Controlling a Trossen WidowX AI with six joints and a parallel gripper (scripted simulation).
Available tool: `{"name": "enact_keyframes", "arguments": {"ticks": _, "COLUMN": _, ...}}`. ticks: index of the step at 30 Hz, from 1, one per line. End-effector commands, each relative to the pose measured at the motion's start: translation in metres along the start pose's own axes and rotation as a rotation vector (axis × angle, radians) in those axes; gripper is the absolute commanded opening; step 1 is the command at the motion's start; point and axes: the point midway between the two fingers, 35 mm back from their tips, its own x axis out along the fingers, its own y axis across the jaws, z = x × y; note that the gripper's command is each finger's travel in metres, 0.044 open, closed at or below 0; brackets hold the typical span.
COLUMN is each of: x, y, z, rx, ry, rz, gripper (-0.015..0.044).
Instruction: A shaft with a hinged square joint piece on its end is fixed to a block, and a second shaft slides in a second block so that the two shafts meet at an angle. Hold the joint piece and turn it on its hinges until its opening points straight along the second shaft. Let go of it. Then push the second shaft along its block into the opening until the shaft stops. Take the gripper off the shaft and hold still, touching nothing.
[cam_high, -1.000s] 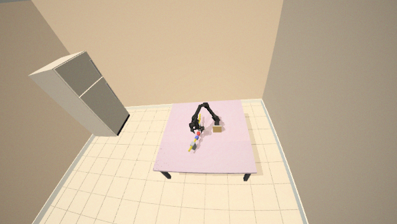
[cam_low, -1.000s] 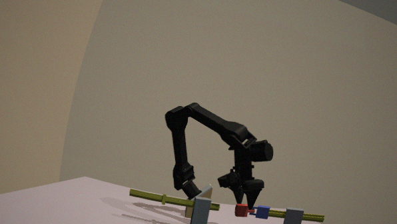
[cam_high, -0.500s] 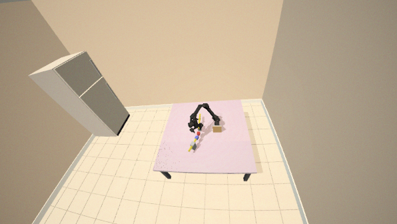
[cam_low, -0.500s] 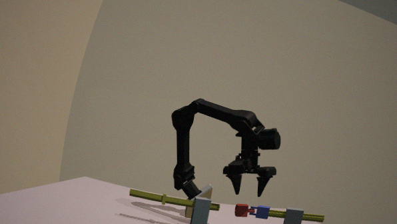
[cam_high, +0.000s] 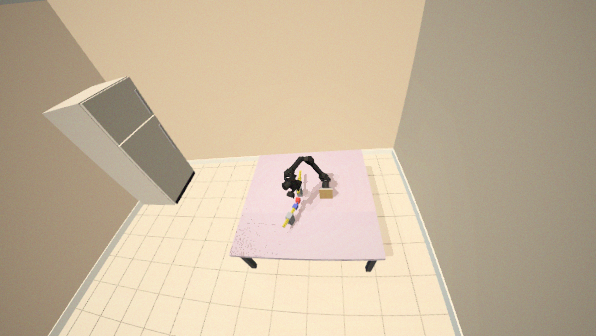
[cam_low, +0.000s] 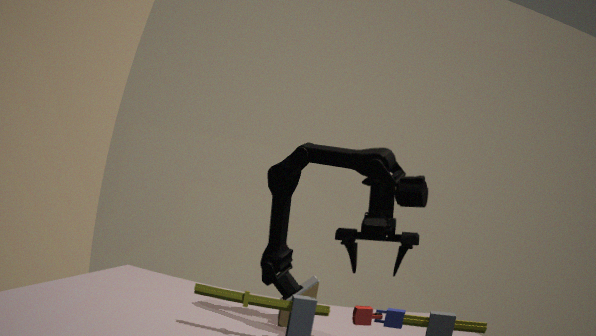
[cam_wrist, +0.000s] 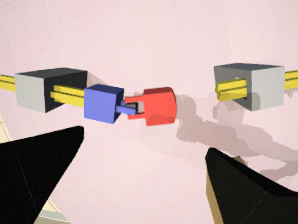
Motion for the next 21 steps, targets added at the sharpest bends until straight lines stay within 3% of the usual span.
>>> {"name": "enact_keyframes", "arguments": {"ticks": 1, "x": -0.014, "y": 0.000, "z": -0.001, "rx": -0.140, "ry": -0.012, "rz": -0.019, "gripper": 0.0440}}
{"name": "enact_keyframes", "arguments": {"ticks": 12, "x": -0.023, "y": -0.003, "z": -0.003, "rx": -0.254, "ry": -0.017, "rz": -0.038, "gripper": 0.0440}}
{"name": "enact_keyframes", "arguments": {"ticks": 21, "x": 0.003, "y": -0.078, "z": 0.018, "rx": -0.387, "ry": -0.028, "rz": -0.071, "gripper": 0.0440}}
